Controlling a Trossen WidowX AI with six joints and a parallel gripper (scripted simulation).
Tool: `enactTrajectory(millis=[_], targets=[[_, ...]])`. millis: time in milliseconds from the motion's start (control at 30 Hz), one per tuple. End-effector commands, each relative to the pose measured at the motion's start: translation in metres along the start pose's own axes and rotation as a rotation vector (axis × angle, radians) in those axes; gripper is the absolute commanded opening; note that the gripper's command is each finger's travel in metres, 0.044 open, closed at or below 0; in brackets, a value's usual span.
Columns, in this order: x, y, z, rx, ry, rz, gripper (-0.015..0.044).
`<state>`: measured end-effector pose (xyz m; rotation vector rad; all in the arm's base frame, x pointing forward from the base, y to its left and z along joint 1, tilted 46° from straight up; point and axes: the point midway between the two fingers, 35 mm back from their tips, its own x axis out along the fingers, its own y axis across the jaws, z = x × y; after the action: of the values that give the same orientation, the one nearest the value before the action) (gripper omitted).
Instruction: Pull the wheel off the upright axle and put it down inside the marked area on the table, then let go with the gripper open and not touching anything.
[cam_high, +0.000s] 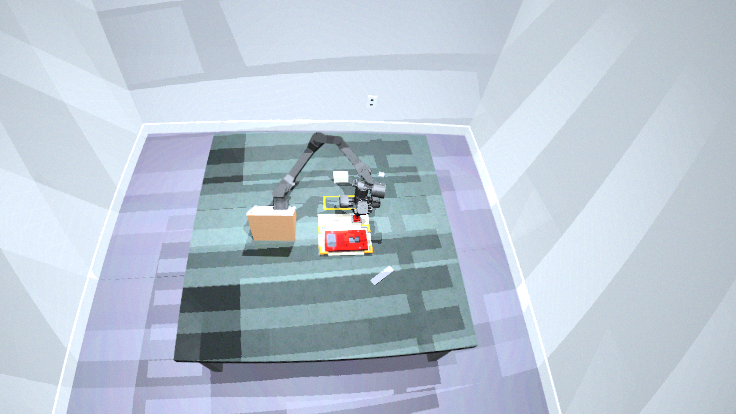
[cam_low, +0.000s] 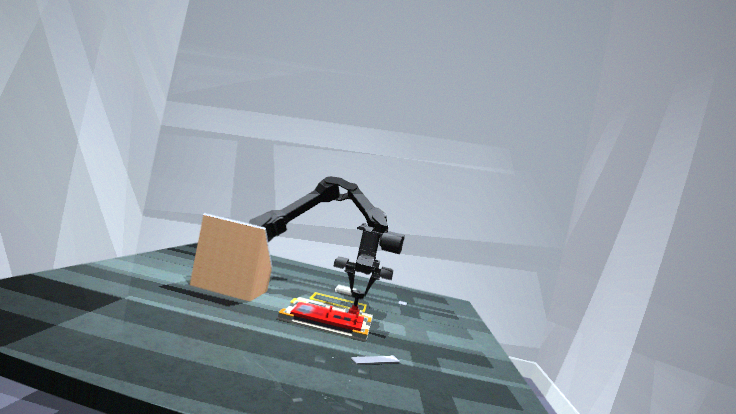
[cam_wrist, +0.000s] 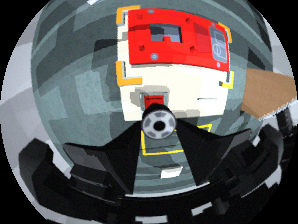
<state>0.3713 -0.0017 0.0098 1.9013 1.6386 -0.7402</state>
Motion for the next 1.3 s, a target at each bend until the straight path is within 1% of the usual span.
enactTrajectory(millis=[0,467,600,733,833,867,1267], targets=[[-0.002,0.001,0.0,-0.007,-0.002,0.002,0.0],[-0.007,0.001,0.0,-0.006,-0.002,0.002,0.0],[-0.017,0.001,0.0,-0.006,-0.003,0.002,0.0],[-0.038,-0.002,0.0,-0.005,-0.003,0.002,0.0],[-0.041,-0.004,0.002,-0.005,-0.003,0.002,0.0],[-0.033,-0.004,0.002,0.007,0.001,-0.001,0.0],[-0.037,-0.022,-0.037,-0.007,0.001,-0.002,0.0]])
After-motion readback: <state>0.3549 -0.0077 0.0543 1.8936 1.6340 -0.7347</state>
